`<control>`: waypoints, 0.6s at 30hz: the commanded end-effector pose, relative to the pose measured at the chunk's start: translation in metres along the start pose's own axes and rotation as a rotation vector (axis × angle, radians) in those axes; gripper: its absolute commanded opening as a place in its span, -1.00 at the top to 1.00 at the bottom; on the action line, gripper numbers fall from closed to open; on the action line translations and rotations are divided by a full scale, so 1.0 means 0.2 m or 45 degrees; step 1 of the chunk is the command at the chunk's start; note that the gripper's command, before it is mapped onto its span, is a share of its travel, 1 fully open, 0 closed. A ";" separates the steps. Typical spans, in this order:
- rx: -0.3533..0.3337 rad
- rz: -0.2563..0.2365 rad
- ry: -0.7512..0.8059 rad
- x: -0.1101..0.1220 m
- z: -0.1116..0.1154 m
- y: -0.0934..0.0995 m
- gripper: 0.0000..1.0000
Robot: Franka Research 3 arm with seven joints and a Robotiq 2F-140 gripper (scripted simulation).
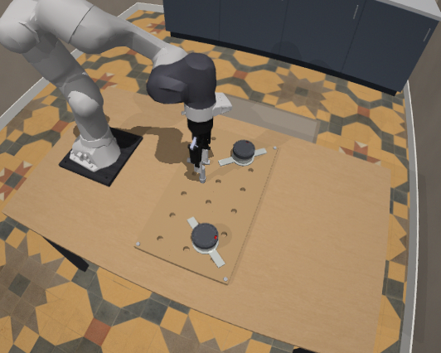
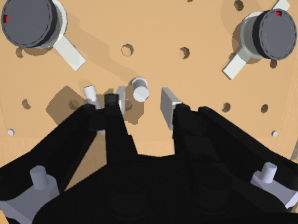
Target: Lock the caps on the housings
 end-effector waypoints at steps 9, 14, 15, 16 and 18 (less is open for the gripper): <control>0.008 -0.006 0.007 -0.01 -0.01 -0.07 0.28; 0.008 -0.006 0.007 -0.01 -0.01 -0.11 0.28; 0.008 -0.006 0.007 -0.01 -0.01 -0.11 0.28; 0.008 -0.006 0.007 -0.01 -0.01 -0.12 0.28; 0.008 -0.006 0.007 -0.01 -0.01 -0.14 0.28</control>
Point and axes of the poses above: the point where the finger pads meet when closed, its own y axis back along the fingers, its own x axis across the jaws, z = x × y, the point moved 2 cm from there along y, back along the fingers, and after that the axes turned 3 degrees about y, right-handed, at the moved point
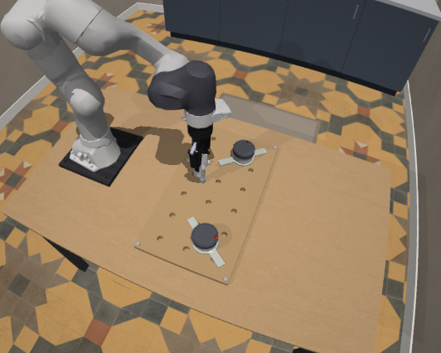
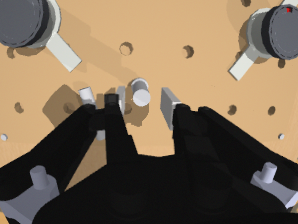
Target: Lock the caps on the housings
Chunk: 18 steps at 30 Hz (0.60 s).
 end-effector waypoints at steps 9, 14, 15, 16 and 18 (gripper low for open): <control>0.013 -0.008 0.013 -0.01 -0.02 -0.07 0.28; 0.013 -0.008 0.013 -0.01 -0.02 -0.10 0.28; 0.013 -0.008 0.013 -0.01 -0.02 -0.10 0.28; 0.013 -0.008 0.013 -0.01 -0.02 -0.11 0.28; 0.013 -0.008 0.013 -0.01 -0.02 -0.12 0.28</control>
Point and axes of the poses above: the point where the finger pads meet when closed, its own y axis back along the fingers, its own x axis across the jaws, z = x × y, the point moved 2 cm from there along y, back along the fingers, and after that the axes turned 3 degrees about y, right-handed, at the moved point
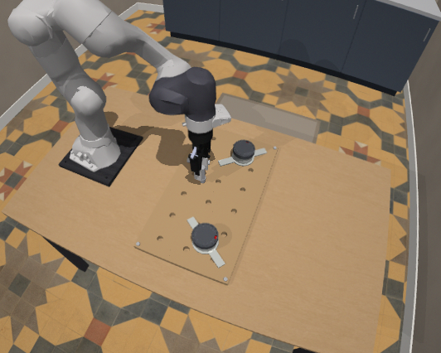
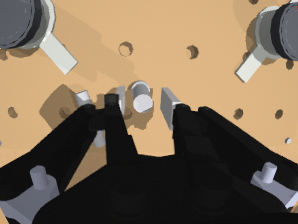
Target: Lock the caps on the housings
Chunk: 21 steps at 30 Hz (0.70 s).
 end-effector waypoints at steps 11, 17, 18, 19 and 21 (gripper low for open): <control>0.011 -0.008 0.018 -0.01 -0.01 -0.05 0.28; 0.011 -0.008 0.018 -0.01 -0.01 -0.06 0.28; 0.011 -0.008 0.018 -0.01 -0.01 -0.06 0.28; 0.011 -0.008 0.018 -0.01 -0.01 -0.06 0.28; 0.011 -0.008 0.018 -0.01 -0.01 -0.06 0.28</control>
Point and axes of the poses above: the point where the finger pads meet when closed, its own y axis back along the fingers, its own x axis across the jaws, z = x × y, the point moved 2 cm from there along y, back along the fingers, and after that the axes turned 3 degrees about y, right-handed, at the moved point
